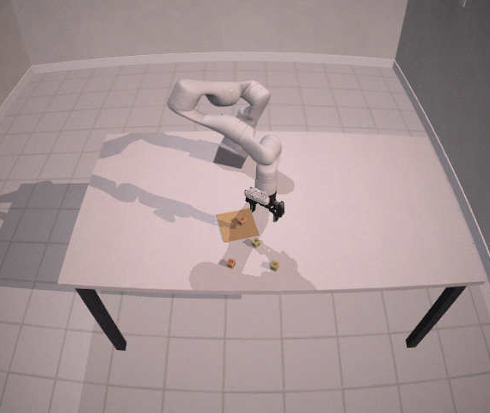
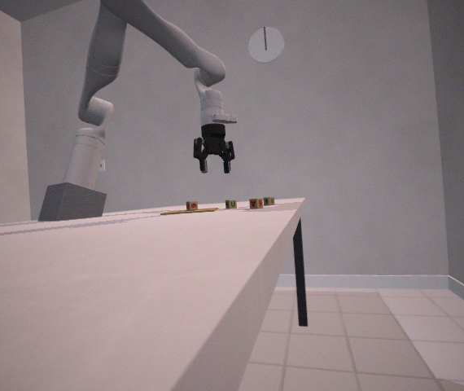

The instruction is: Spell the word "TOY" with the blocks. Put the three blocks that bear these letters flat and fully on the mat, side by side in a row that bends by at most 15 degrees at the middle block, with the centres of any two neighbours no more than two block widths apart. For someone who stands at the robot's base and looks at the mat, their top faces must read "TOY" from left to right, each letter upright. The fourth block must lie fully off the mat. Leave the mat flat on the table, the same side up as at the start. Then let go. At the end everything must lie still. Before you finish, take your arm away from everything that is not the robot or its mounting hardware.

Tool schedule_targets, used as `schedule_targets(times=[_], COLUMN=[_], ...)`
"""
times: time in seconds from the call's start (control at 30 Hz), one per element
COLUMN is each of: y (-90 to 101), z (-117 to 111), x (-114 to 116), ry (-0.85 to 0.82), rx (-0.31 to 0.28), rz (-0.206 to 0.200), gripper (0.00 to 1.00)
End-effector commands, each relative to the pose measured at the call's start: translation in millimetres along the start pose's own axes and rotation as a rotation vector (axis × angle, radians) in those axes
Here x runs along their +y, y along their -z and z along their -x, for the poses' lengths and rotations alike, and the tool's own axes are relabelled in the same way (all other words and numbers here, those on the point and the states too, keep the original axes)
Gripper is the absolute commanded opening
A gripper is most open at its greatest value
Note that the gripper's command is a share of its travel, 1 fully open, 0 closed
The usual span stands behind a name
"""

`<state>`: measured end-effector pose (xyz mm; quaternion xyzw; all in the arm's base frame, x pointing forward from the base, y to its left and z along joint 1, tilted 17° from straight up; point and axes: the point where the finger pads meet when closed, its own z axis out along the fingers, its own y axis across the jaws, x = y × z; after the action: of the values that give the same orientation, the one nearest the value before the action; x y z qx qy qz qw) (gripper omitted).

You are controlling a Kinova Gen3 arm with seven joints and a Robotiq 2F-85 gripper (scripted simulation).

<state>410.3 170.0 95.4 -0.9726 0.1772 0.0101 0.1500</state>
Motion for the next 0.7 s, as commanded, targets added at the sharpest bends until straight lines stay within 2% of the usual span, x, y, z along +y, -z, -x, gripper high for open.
schedule_targets(times=[0.0, 0.2, 0.23, 0.43, 0.47, 0.67], y=[0.7, 0.9, 1.2, 1.2, 1.6, 1.6], z=[0, 1, 5, 5, 9, 9], x=[1, 5, 11, 11, 19, 19], ry=[-0.001, -0.001, 0.0, 0.0, 0.0, 0.0], rx=[0.002, 0.002, 0.003, 0.003, 0.003, 0.003], rz=[0.0, 0.0, 0.0, 0.0, -0.001, -0.001], gripper=[1.0, 1.0, 1.0, 1.0, 1.0, 1.0])
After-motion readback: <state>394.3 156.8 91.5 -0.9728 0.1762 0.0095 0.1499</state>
